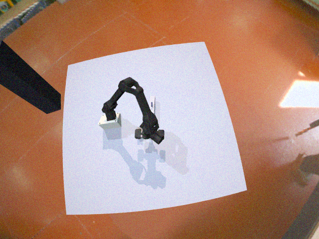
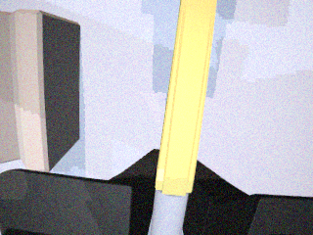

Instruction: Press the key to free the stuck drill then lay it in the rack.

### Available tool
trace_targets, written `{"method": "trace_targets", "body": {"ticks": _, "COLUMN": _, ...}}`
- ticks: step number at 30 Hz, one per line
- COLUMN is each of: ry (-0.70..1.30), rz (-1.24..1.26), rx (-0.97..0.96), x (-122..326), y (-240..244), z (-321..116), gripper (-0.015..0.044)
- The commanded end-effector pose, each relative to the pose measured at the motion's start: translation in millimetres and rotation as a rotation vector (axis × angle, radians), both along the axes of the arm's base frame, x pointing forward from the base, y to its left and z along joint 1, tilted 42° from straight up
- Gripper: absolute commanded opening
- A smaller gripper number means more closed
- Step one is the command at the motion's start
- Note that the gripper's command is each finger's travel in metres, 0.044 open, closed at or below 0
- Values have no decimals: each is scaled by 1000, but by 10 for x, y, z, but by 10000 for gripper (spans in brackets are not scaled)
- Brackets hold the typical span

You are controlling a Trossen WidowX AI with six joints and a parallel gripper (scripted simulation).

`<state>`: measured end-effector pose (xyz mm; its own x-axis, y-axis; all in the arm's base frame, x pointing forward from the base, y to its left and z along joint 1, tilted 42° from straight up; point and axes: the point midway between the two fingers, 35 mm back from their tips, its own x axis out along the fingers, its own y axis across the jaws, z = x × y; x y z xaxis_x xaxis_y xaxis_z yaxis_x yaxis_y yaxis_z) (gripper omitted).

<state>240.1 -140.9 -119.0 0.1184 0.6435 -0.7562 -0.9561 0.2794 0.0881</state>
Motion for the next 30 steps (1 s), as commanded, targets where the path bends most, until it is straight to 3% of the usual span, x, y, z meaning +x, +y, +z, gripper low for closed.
{"method": "trace_targets", "body": {"ticks": 1, "ry": 3, "rz": 2, "rx": -2, "x": -30, "y": -60, "z": -50, "gripper": 0}}
{"method": "trace_targets", "body": {"ticks": 30, "ry": 3, "rz": 2, "rx": -2, "x": -30, "y": -172, "z": 96, "gripper": 0}}
